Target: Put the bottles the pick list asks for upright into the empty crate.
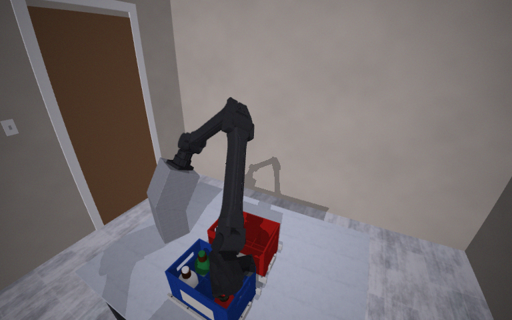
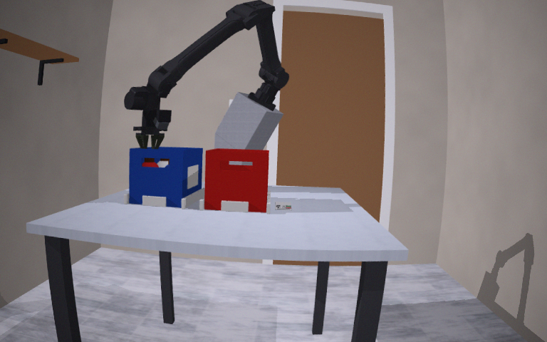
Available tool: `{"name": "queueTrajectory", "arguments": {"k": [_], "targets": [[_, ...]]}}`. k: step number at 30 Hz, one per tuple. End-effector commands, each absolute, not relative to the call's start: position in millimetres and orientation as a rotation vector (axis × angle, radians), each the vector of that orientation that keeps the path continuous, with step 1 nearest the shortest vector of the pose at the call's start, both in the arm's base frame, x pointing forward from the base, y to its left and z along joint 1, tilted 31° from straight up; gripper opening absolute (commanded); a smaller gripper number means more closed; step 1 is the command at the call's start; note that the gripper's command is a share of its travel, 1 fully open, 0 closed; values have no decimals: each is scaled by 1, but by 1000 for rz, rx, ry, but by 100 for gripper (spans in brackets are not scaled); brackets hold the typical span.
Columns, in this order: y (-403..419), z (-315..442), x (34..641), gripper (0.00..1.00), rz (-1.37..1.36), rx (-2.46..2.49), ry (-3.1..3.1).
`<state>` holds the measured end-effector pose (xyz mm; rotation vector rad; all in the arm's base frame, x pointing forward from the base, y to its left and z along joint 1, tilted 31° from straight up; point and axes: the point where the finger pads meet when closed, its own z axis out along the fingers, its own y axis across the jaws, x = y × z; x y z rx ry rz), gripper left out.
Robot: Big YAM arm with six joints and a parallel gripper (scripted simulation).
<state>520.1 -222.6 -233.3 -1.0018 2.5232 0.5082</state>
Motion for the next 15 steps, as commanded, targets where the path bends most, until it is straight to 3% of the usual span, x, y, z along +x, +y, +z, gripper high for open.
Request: {"name": "queueTrajectory", "arguments": {"k": [1,15], "targets": [[-251,-191,515,0,482,-973,2516],[-260,-174,510,0,481,-973,2517]]}}
